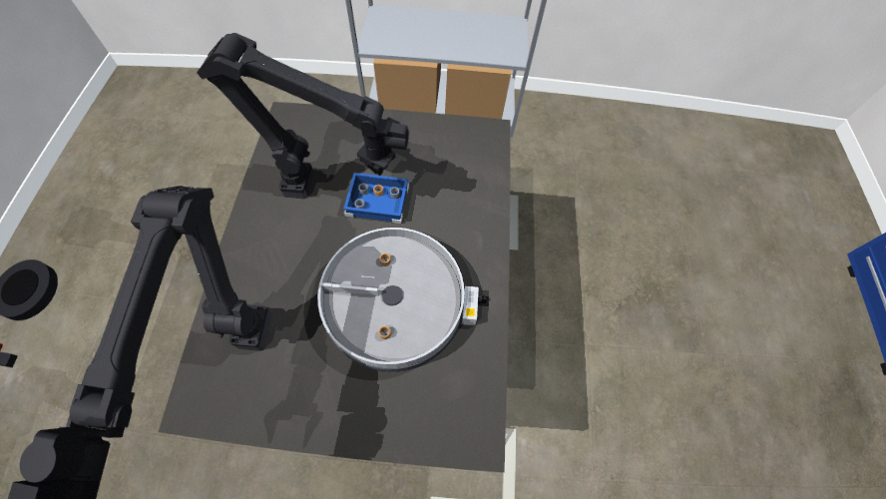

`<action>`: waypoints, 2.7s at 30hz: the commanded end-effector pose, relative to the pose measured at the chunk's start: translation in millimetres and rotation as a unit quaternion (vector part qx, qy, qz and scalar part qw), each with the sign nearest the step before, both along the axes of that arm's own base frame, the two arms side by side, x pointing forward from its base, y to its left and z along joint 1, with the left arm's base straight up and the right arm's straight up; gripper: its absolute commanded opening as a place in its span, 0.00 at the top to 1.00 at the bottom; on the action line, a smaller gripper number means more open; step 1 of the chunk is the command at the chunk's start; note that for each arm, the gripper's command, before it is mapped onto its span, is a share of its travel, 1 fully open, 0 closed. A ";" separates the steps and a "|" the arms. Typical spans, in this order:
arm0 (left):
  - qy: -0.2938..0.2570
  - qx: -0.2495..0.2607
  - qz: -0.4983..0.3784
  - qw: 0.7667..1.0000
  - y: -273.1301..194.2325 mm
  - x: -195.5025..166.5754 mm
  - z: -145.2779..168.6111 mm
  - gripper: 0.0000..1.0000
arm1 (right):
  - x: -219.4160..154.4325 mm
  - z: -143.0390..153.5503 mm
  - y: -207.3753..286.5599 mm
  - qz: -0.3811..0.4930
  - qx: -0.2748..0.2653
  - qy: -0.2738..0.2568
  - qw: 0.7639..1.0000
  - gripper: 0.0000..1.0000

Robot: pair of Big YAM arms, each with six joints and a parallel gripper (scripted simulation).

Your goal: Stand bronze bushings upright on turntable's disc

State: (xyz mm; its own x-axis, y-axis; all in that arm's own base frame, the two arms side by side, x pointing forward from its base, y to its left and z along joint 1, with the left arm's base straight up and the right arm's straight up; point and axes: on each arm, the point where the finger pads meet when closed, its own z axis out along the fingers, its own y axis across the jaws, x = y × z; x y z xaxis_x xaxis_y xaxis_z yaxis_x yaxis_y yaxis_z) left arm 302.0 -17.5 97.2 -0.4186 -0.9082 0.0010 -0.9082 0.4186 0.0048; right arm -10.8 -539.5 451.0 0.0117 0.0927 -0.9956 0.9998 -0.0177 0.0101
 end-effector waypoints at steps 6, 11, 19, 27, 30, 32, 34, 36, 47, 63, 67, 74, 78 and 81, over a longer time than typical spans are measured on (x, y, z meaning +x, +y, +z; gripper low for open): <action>-0.015 -0.002 -0.004 1.000 -0.3 7.1 10.0 0.87 | -2.0 49.5 -5.3 -0.003 -0.046 0.006 0.999 0.00; -0.011 -0.002 -0.003 1.000 1.7 1.6 7.0 0.87 | -2.0 49.5 -5.3 -0.003 -0.046 0.006 0.999 0.00; -0.006 -0.002 -0.002 1.000 2.5 -1.3 3.9 0.87 | -2.0 49.5 -5.3 -0.003 -0.046 0.006 0.999 0.00; -0.011 -0.002 -0.002 1.000 2.3 2.9 7.3 0.87 | -2.0 49.5 -5.3 -0.003 -0.046 0.006 0.999 0.00; -0.011 -0.002 -0.002 1.000 2.3 2.8 7.0 0.87 | -2.0 49.5 -5.3 -0.003 -0.046 0.006 0.999 0.00; -0.008 -0.002 -0.002 1.000 2.4 1.1 1.4 0.87 | -2.0 49.5 -5.3 -0.003 -0.046 0.006 0.999 0.00; -0.002 -0.002 -0.002 1.000 2.4 1.6 -6.2 0.87 | -2.0 49.5 -5.3 -0.003 -0.046 0.006 0.999 0.00; -0.002 -0.002 -0.002 1.000 2.5 1.5 -11.1 0.87 | -2.0 49.5 -5.3 -0.003 -0.046 0.006 0.999 0.00; -0.001 -0.002 0.000 1.000 3.6 0.7 -50.4 0.87 | -2.0 49.5 -5.3 -0.003 -0.046 0.006 0.999 0.00; -0.017 -0.002 -0.001 1.000 3.0 10.2 -60.1 0.87 | -2.0 49.5 -5.3 -0.003 -0.046 0.006 0.999 0.00; -0.017 -0.002 -0.001 1.000 3.1 10.3 -60.0 0.87 | -2.0 49.5 -5.3 -0.003 -0.046 0.006 0.999 0.00; -0.023 -0.002 -0.001 1.000 2.6 21.1 -55.4 0.87 | -2.0 49.5 -5.3 -0.003 -0.046 0.006 0.999 0.00; -0.023 -0.002 -0.001 1.000 2.6 21.2 -55.4 0.87 | -2.0 49.5 -5.3 -0.003 -0.046 0.006 0.999 0.00; -0.023 -0.003 -0.001 1.000 2.6 21.4 -55.3 0.87 | -2.0 49.5 -5.3 -0.003 -0.046 0.006 0.999 0.00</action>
